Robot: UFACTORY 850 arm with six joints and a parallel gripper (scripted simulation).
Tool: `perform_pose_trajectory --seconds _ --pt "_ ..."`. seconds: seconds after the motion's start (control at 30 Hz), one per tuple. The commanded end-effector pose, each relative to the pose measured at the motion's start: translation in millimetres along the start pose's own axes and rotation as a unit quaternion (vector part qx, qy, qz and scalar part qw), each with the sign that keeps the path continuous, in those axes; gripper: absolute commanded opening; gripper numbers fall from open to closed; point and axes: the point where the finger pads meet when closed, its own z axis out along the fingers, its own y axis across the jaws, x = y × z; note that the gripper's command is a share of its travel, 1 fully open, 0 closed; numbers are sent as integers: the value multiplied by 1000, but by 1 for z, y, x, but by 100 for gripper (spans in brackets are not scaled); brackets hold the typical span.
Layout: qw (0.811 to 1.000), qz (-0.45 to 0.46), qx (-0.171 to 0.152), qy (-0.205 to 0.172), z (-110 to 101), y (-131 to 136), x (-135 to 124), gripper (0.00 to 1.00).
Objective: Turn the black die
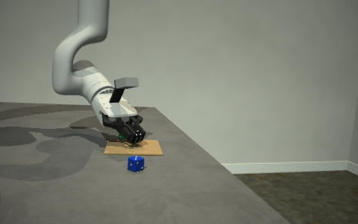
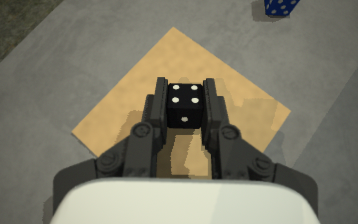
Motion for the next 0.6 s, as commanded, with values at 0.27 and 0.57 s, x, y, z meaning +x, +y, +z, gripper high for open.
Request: perform_pose_trajectory --seconds 0.27,0.57 --pt "1000 1 0 0 1 -1 -2 21" --pt "1000 1 0 0 4 -1 -7 21"
